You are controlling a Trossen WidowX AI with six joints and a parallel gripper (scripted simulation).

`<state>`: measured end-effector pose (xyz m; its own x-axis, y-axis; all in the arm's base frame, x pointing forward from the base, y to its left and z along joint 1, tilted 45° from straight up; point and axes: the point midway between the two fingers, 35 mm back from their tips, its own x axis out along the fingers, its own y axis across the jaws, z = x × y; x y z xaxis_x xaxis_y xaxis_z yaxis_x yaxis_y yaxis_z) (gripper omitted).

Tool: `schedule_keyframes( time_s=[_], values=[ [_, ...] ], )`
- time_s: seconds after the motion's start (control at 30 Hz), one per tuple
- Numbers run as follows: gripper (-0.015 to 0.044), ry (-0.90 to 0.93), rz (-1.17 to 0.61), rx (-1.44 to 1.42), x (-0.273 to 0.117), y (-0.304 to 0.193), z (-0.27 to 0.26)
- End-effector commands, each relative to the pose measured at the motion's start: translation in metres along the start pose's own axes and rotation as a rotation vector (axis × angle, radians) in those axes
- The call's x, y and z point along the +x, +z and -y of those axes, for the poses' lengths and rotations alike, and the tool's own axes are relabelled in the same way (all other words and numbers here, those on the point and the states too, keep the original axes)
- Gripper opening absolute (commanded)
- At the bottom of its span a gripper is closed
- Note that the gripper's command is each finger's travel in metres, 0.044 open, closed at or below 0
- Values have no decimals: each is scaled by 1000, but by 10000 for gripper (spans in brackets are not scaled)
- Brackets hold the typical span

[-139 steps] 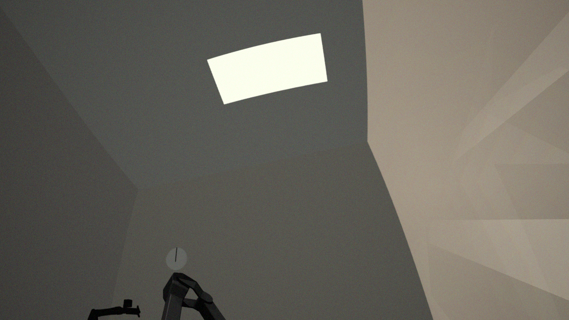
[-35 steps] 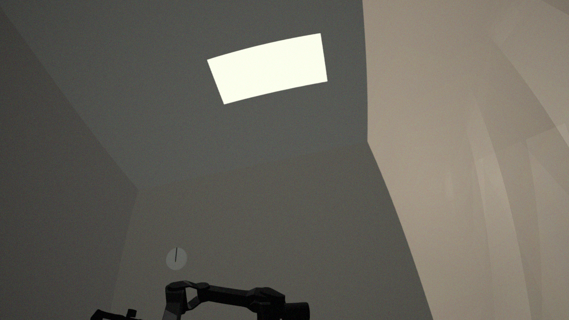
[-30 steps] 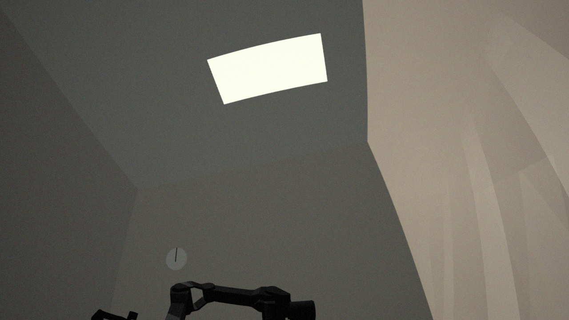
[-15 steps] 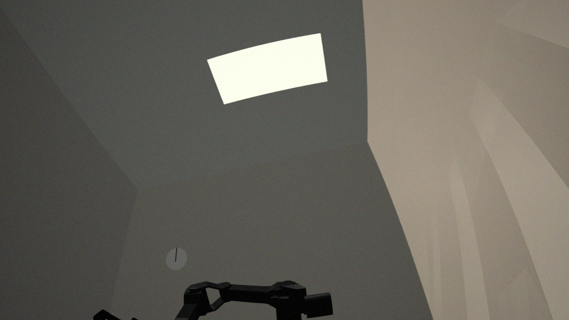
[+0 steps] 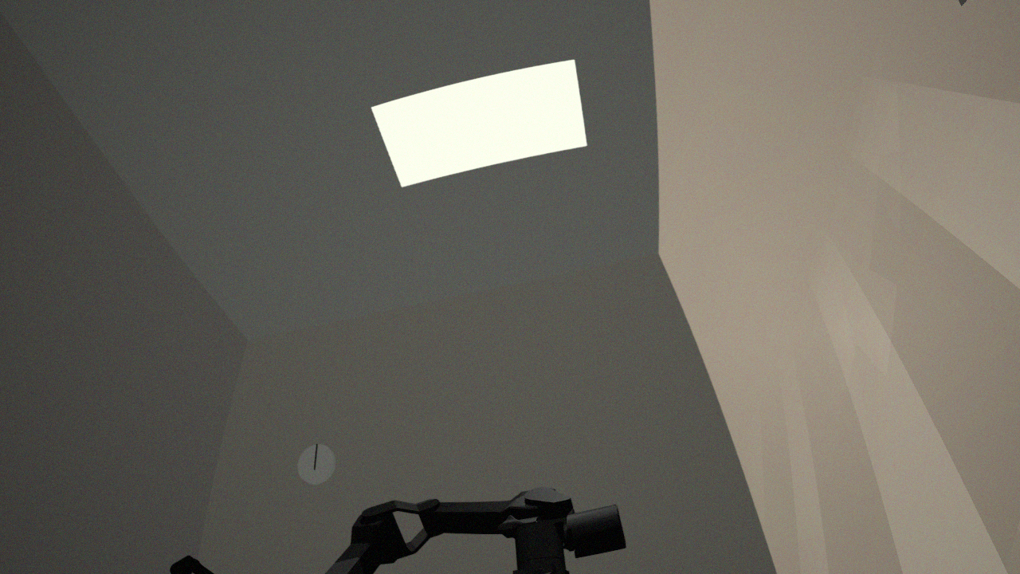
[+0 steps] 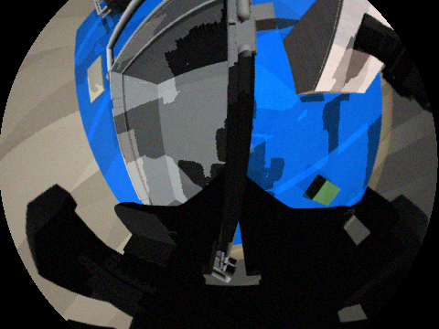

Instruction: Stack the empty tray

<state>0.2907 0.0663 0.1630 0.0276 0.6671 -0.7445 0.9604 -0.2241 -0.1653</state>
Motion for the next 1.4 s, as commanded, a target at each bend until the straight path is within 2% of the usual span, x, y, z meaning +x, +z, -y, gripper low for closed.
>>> schedule_keyframes(
  time_s=[0.0,1.1,1.37],
  values=[
    [0,22,4,-16,-5,14,-17],
    [0,13,-48,-74,-2,141,-82],
    [0,13,-49,-75,-2,144,-82]
  ],
)
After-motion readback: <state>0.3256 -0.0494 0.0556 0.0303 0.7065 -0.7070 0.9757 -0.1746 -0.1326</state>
